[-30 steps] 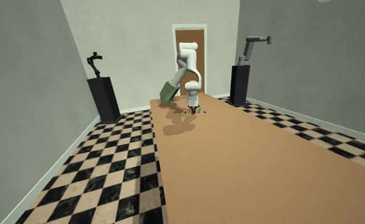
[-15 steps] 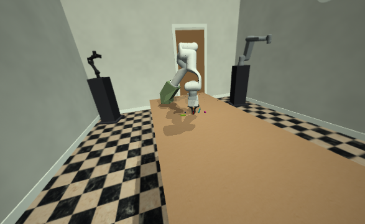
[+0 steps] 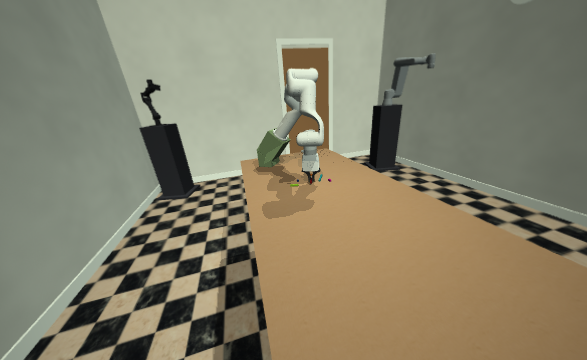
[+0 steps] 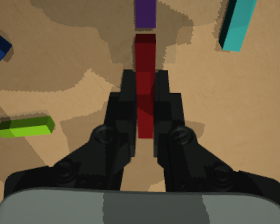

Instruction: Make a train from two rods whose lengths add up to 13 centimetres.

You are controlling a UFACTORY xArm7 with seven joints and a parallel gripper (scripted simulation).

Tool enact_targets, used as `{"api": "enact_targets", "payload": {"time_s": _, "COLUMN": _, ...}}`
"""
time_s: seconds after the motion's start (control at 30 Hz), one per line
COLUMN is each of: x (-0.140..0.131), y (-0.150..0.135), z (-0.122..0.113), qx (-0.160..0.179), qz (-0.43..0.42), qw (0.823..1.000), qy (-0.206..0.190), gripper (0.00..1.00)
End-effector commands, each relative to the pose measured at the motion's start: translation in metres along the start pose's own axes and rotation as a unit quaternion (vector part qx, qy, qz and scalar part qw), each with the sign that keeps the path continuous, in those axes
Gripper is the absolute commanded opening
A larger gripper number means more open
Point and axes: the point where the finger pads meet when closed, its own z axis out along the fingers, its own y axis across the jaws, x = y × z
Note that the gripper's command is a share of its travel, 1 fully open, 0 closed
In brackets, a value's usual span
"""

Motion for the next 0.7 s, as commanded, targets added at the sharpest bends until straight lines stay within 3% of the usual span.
{"api": "enact_targets", "payload": {"time_s": 0.0, "x": -0.0012, "y": -0.0001, "z": 0.0008, "qx": 0.0, "qz": 0.0, "qw": 1.0, "qy": -0.001, "gripper": 0.04}}
{"api": "enact_targets", "payload": {"time_s": 0.67, "x": -0.0012, "y": -0.0001, "z": 0.0107, "qx": 0.0, "qz": 0.0, "qw": 1.0, "qy": -0.001, "gripper": 0.04}}
